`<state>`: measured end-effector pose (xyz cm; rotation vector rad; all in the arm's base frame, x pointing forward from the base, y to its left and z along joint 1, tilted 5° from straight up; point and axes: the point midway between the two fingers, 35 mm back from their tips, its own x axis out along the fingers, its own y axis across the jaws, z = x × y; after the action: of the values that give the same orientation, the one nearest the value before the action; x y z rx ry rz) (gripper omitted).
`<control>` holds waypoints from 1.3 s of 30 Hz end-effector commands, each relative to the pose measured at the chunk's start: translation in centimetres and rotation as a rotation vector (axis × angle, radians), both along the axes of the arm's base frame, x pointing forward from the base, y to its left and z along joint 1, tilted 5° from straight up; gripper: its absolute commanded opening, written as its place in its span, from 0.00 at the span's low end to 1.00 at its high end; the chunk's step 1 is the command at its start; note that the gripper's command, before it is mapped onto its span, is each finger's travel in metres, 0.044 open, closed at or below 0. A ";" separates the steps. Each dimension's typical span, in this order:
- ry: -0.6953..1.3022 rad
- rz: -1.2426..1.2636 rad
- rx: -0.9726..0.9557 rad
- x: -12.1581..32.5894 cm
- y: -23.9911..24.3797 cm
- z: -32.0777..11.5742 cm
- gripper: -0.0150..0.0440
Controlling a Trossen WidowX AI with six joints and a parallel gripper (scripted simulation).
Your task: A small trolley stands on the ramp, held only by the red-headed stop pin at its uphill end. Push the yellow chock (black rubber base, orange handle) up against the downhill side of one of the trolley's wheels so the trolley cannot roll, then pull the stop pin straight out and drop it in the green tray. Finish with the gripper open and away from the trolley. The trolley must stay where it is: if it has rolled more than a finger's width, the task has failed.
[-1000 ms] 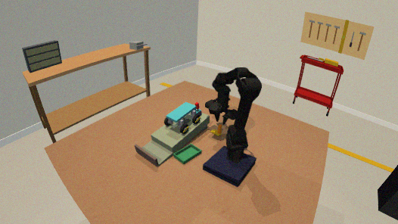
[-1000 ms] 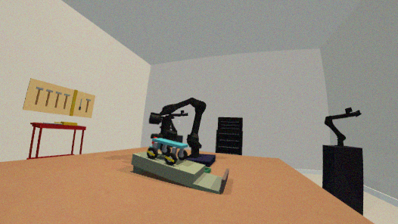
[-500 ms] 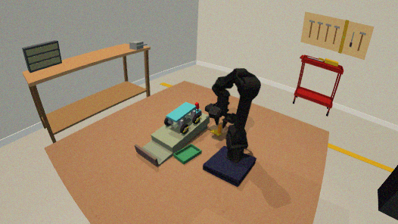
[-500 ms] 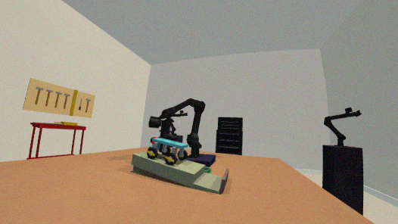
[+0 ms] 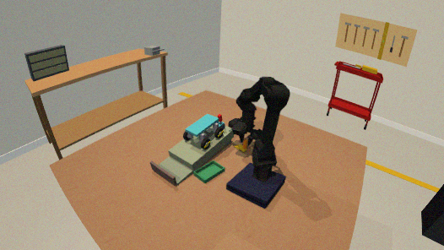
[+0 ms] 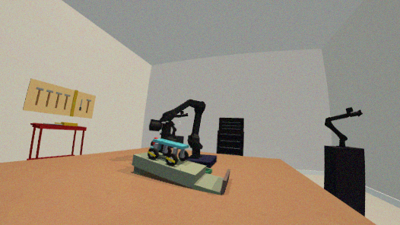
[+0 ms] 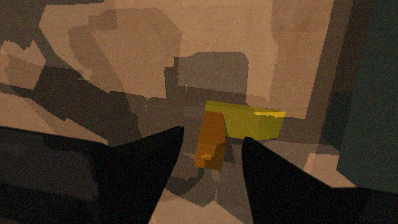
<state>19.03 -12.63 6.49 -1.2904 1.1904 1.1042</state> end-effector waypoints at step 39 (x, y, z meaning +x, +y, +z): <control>0.004 0.002 0.008 -1.0 0.5 5.5 0.25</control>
<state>17.98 -12.19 10.98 -1.2763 1.1953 1.1177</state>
